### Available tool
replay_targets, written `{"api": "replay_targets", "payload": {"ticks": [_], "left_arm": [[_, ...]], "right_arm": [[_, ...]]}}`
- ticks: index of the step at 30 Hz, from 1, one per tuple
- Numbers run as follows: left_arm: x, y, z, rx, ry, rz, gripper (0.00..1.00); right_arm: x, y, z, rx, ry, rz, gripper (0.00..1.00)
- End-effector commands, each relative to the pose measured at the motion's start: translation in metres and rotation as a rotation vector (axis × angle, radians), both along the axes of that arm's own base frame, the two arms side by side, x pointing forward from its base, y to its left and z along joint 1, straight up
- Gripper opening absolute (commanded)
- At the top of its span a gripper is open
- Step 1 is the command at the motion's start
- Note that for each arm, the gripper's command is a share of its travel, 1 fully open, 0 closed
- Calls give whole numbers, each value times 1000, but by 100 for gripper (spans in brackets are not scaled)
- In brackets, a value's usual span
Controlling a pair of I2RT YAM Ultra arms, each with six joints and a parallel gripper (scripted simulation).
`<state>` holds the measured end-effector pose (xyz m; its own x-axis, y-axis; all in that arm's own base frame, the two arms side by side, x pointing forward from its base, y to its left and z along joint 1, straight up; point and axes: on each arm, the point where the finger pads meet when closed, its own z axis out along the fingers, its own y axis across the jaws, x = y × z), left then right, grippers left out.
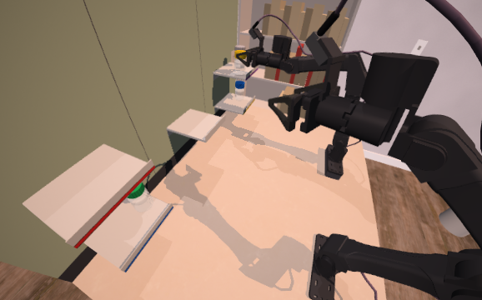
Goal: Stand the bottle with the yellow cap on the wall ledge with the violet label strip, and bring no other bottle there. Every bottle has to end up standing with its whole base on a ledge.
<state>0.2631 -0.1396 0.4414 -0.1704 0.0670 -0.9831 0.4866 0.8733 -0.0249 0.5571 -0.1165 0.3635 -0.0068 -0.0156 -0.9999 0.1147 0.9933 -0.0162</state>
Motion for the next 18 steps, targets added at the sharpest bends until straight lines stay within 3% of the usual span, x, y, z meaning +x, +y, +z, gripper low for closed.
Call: {"api": "replay_targets", "payload": {"ticks": [1, 16, 18], "left_arm": [[-2, 3, 14, -23, -46, 6, 89], [-2, 3, 14, -23, -46, 6, 89], [-2, 3, 14, -23, -46, 6, 89]], "right_arm": [[-8, 10, 25, -14, -69, 8, 70], [-42, 2, 25, -6, -74, 7, 70], [-59, 4, 16, 4, -39, 7, 70]]}}
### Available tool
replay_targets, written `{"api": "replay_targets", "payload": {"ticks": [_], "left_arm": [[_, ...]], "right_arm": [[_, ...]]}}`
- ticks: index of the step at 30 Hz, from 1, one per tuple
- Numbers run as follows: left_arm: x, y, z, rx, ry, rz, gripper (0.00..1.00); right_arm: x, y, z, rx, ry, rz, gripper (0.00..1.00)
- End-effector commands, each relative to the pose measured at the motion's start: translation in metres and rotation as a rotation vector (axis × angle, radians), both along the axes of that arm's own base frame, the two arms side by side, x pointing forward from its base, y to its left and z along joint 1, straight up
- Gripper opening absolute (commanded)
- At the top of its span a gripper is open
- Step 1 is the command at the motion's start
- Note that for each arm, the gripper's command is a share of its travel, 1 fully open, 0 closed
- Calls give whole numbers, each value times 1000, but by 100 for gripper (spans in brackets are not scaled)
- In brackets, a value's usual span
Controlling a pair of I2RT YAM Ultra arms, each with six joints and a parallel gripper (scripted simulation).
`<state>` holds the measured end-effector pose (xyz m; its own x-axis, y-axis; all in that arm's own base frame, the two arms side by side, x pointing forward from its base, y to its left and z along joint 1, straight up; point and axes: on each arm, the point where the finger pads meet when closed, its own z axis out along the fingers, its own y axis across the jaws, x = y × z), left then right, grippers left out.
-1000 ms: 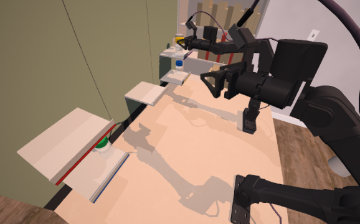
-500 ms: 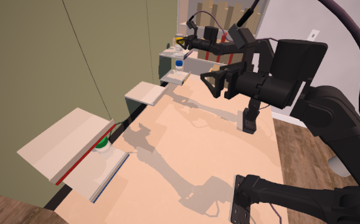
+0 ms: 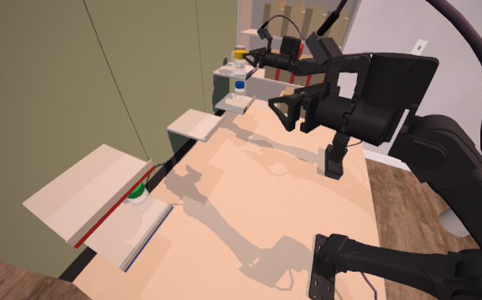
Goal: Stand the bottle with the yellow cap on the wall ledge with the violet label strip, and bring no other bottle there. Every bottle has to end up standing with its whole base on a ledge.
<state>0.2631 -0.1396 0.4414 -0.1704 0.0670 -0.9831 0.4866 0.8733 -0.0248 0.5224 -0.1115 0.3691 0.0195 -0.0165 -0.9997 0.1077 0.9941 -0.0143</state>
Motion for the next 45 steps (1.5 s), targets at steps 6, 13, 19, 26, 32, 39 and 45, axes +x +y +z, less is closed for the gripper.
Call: {"api": "replay_targets", "payload": {"ticks": [6, 13, 19, 26, 32, 39, 45], "left_arm": [[-2, 3, 14, -23, -46, 6, 89], [-2, 3, 14, -23, -46, 6, 89], [-2, 3, 14, -23, -46, 6, 89], [-2, 3, 14, -23, -46, 6, 89], [-2, 3, 14, -23, -46, 6, 89], [-2, 3, 14, -23, -46, 6, 89], [-2, 3, 14, -23, -46, 6, 89]], "right_arm": [[-80, 6, 4, -2, 5, -1, 70], [-77, 10, 18, 0, -41, 13, 81], [-76, 10, 23, 78, -111, 35, 100], [-73, 13, 10, 103, -95, 43, 100], [-75, 14, 20, 96, -115, 43, 100], [-75, 14, 20, 96, -115, 43, 100], [-75, 14, 20, 96, -115, 43, 100]]}}
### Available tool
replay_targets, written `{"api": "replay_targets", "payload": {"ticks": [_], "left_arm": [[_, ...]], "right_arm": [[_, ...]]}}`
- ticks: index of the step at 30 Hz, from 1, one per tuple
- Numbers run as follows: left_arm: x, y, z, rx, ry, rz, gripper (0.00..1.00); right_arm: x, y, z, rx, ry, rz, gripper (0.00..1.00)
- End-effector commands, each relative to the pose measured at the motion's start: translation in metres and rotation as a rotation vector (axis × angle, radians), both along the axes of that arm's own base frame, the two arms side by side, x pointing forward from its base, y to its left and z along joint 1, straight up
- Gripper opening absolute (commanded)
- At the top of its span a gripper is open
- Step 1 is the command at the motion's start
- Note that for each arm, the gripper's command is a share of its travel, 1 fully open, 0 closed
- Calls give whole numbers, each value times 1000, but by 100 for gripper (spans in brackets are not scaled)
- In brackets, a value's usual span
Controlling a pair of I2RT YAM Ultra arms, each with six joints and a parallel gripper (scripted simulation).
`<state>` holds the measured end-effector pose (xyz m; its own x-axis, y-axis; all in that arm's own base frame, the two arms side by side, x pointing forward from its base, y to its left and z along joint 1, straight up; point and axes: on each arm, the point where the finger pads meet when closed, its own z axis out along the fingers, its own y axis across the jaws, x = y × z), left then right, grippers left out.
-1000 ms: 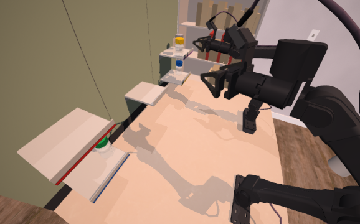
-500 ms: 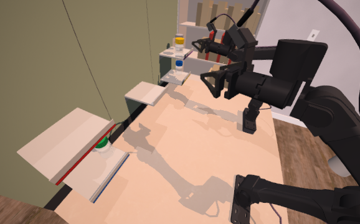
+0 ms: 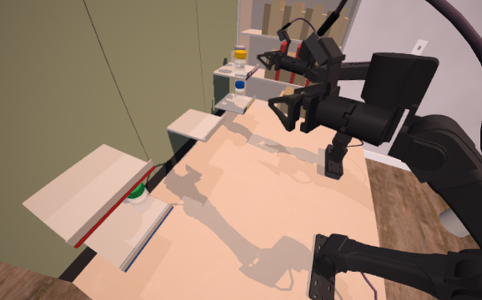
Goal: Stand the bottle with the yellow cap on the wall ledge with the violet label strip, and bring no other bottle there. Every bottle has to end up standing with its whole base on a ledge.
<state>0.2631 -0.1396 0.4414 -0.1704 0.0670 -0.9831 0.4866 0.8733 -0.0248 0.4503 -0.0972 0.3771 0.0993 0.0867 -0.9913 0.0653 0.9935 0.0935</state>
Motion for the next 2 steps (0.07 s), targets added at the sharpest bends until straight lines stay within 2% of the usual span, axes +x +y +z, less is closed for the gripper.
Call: {"api": "replay_targets", "payload": {"ticks": [1, 2], "left_arm": [[-2, 3, 14, -23, -46, 6, 89], [-2, 3, 14, -23, -46, 6, 89]], "right_arm": [[-3, 0, 12, -5, -33, 1, 100], [-3, 0, 12, -5, -33, 1, 100]]}}
